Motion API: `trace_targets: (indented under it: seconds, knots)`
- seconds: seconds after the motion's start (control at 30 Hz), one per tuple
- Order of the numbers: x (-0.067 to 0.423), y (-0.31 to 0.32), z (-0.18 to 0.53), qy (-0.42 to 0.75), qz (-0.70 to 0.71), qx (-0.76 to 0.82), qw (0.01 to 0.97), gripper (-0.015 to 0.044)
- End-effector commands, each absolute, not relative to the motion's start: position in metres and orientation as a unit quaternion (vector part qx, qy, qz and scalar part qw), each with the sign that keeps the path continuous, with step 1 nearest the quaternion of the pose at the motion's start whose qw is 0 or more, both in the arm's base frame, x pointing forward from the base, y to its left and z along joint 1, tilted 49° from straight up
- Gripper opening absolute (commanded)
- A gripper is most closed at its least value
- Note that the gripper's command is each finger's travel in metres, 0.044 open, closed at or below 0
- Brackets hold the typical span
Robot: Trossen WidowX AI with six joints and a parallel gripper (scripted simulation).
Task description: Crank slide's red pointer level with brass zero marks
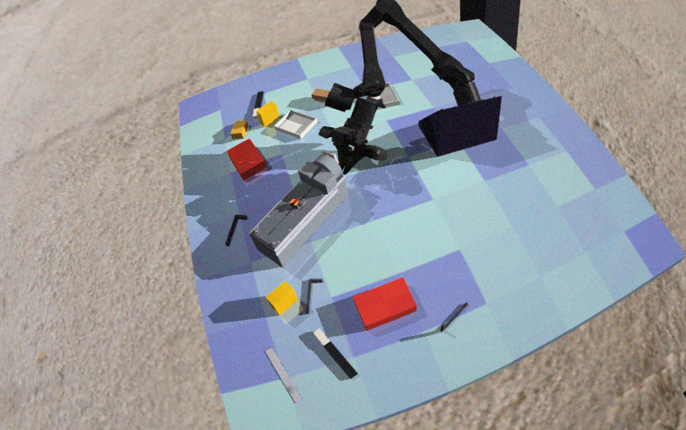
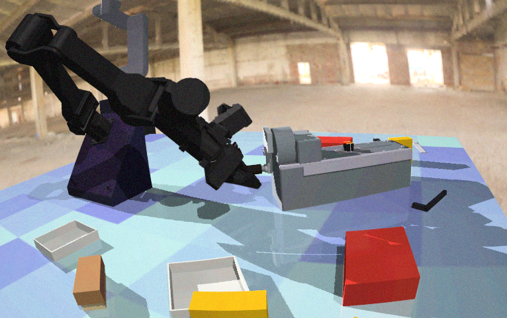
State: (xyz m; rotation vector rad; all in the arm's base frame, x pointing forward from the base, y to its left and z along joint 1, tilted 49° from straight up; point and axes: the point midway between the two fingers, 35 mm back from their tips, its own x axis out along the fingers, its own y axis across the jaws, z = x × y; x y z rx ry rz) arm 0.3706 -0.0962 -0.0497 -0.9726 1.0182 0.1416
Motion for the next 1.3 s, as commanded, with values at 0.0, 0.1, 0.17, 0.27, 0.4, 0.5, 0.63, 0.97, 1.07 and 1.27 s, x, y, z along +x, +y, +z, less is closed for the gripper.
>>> trace_targets:
  seconds: [0.0, 0.1, 0.17, 0.27, 0.4, 0.5, 0.63, 0.97, 1.07, 1.27]
  knots:
    - [0.3751, -0.1027, -0.0448, 0.465, 0.053, -0.448, 0.762, 0.0000]
    - [0.3753, -0.1029, -0.0445, 0.465, 0.053, -0.448, 0.762, 0.0000]
    - [0.3754, -0.1030, -0.0443, 0.465, 0.053, -0.448, 0.762, 0.0000]
    - [0.3756, -0.1031, -0.0440, 0.465, 0.053, -0.448, 0.762, 0.0000]
    - [0.3758, -0.1033, -0.0437, 0.465, 0.053, -0.448, 0.762, 0.0000]
    - [0.3760, -0.1034, -0.0435, 0.465, 0.053, -0.448, 0.762, 0.0000]
    - [0.3762, -0.1036, -0.0432, 0.465, 0.053, -0.448, 0.762, 0.0000]
    - [0.3766, -0.1040, -0.0425, 0.465, 0.053, -0.448, 0.762, 0.0000]
    - [0.3766, -0.1041, -0.0424, 0.465, 0.053, -0.448, 0.762, 0.0000]
    - [0.3769, -0.1043, -0.0420, 0.465, 0.053, -0.448, 0.762, 0.0000]
